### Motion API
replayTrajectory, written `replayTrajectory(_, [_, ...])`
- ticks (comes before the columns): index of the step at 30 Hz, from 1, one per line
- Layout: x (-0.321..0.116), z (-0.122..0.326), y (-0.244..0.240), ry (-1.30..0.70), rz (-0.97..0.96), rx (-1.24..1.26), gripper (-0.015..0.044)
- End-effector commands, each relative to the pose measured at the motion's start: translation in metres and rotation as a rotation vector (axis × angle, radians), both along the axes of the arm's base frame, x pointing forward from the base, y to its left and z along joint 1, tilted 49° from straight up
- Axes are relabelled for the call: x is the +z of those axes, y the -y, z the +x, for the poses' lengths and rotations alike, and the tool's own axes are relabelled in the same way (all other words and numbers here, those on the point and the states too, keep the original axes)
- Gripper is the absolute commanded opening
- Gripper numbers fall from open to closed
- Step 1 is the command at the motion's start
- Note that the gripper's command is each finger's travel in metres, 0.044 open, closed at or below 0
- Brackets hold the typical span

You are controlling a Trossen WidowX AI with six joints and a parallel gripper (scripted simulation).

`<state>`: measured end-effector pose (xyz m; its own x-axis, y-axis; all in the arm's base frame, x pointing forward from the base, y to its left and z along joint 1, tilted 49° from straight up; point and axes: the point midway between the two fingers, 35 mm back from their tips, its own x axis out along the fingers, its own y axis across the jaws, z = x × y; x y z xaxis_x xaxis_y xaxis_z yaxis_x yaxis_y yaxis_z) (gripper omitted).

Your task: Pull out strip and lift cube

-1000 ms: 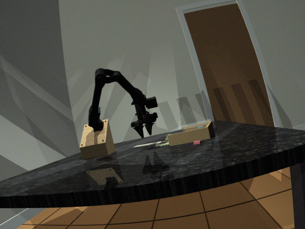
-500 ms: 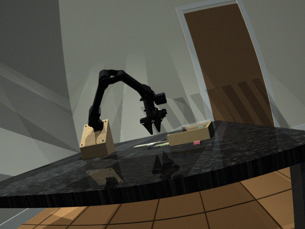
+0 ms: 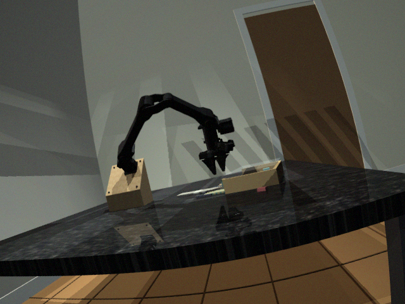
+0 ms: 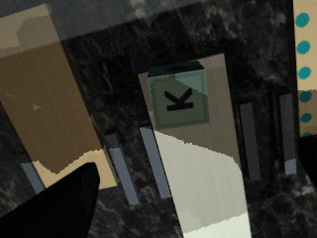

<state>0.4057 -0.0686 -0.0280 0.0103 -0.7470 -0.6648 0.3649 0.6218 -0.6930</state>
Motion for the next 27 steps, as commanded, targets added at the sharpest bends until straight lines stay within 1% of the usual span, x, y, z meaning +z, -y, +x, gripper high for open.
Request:
replayTrajectory(1, [0.001, 0.014, 0.002, -0.006, -0.004, 0.005, 0.044])
replayTrajectory(3, [0.003, 0.017, 0.003, -0.006, -0.005, 0.005, 0.044])
replayTrajectory(10, [-0.003, 0.018, 0.009, -0.006, -0.004, 0.005, 0.0256])
replayTrajectory(27, [-0.022, 0.019, 0.03, -0.006, -0.005, 0.005, 0.025])
